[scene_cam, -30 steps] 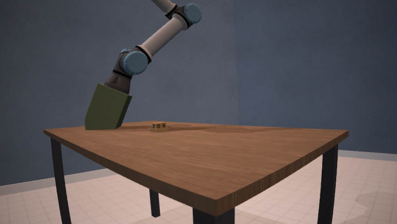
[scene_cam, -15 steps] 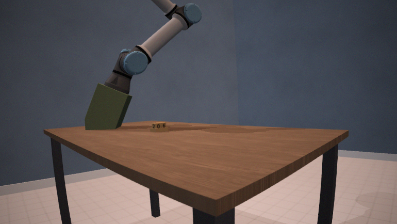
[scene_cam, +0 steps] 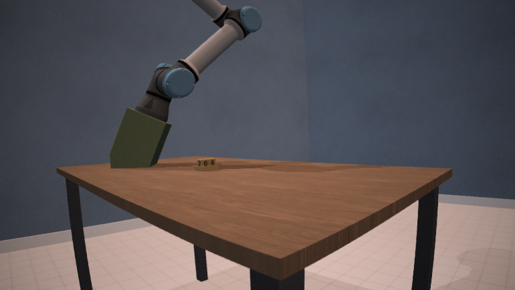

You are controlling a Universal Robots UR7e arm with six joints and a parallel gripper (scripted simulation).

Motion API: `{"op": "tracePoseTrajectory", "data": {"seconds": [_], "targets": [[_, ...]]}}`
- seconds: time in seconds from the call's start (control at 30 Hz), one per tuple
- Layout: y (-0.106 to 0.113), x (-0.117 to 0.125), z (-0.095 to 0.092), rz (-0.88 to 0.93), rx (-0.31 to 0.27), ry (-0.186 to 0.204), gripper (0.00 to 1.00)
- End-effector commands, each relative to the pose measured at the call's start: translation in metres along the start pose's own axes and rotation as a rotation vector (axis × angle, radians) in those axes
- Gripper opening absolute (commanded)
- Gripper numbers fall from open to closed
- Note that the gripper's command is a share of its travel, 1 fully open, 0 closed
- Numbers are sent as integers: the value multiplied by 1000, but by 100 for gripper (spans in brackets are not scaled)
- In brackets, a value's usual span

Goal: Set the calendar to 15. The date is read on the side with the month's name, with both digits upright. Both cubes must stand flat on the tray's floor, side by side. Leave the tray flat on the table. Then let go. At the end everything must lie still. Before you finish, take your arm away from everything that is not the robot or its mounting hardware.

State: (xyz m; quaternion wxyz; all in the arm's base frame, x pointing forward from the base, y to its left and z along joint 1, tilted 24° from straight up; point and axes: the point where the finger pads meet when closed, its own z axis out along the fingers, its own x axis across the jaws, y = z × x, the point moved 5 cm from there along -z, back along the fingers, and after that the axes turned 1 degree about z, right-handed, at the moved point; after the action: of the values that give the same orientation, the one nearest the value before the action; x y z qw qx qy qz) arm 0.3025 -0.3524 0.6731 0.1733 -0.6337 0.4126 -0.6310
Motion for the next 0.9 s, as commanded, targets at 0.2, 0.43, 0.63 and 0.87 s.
{"op": "tracePoseTrajectory", "data": {"seconds": [0.2,0.43,0.63,0.87], "targets": [[59,-98,63,251,-93,-179,100],[87,-168,91,373,-171,-292,100],[112,-252,111,482,-272,-418,100],[140,-364,117,580,-427,-576,100]]}}
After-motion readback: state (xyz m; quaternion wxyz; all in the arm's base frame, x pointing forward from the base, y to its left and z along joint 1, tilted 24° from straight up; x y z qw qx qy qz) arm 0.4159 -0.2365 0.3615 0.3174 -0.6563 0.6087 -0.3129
